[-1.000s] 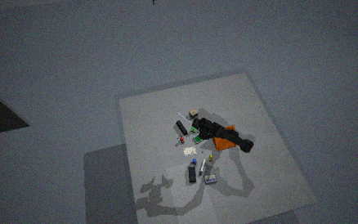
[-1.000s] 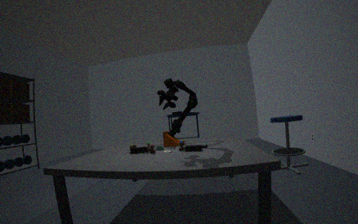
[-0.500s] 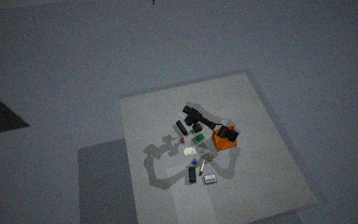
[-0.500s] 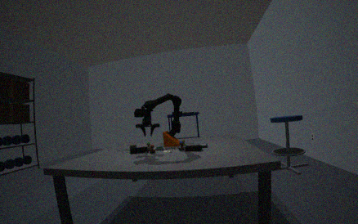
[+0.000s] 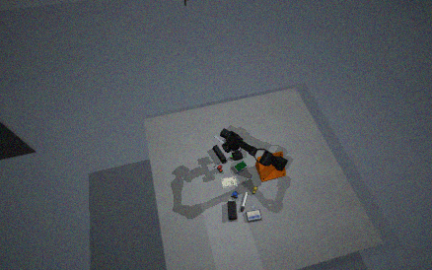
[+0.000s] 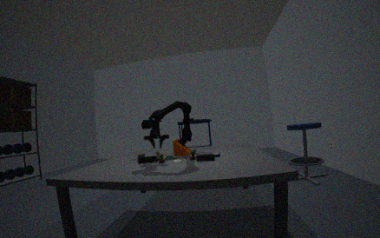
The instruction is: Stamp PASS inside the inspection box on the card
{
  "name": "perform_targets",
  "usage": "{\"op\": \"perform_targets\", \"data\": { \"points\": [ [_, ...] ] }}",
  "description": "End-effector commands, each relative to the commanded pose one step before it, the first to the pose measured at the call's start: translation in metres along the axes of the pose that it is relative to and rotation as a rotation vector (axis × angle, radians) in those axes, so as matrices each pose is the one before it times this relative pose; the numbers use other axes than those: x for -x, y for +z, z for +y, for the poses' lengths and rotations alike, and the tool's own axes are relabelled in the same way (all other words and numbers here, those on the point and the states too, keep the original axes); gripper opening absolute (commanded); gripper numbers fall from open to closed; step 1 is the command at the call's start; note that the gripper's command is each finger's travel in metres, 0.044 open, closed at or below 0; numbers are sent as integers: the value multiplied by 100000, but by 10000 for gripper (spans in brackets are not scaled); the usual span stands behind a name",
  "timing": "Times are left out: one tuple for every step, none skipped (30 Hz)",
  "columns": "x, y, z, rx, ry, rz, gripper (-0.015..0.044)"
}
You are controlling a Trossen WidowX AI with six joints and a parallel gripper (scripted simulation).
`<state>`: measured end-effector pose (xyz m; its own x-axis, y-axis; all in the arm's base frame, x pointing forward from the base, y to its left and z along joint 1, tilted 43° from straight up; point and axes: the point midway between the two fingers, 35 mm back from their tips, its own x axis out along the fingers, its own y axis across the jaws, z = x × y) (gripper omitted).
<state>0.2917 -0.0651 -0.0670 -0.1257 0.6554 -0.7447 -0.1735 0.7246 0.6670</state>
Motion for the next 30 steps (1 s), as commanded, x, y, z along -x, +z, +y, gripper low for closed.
{"op": "perform_targets", "data": {
  "points": [
    [-772,-58,6,-671,741,-40,221],
    [-168,9,-14,1,0,-4,221],
    [-168,8,-14,1,1,-4,221],
    [-167,8,-13,1,1,-4,221],
    [-167,7,-13,2,2,-4,221],
    [-167,6,-12,2,2,-4,221],
    [-167,5,-12,2,3,-4,221],
    [-167,4,-11,2,4,-3,221],
    [-167,4,-11,2,4,-3,221],
    [-166,3,-10,2,5,-3,221],
    [-166,2,-9,2,5,-3,221],
    [-166,1,-9,2,6,-3,221],
    [-166,0,-8,2,6,-3,221],
    [-166,0,-8,2,7,-3,221],
    [-165,-1,-7,2,8,-2,221],
    [-165,-2,-7,2,8,-2,221],
    [-165,-3,-6,2,9,-2,221],
    [-165,-4,-5,3,9,-2,221],
    [-164,-4,-5,3,10,-2,221],
    [-164,-5,-4,3,10,-2,221],
    [-164,-6,-4,3,11,-2,221],
    [-164,-7,-3,3,11,-1,221],
    [-163,-8,-3,3,12,-1,221],
    [-163,-8,-2,3,13,-1,221],
    [-163,-9,-2,3,13,-1,221],
    [-163,-10,-1,3,14,-1,221],
    [-162,-11,-1,3,14,-1,221],
    [-162,-12,0,3,15,0,221],
    [-162,-12,0,3,15,0,221],
    [-161,-13,1,3,16,0,221]
  ]
}}
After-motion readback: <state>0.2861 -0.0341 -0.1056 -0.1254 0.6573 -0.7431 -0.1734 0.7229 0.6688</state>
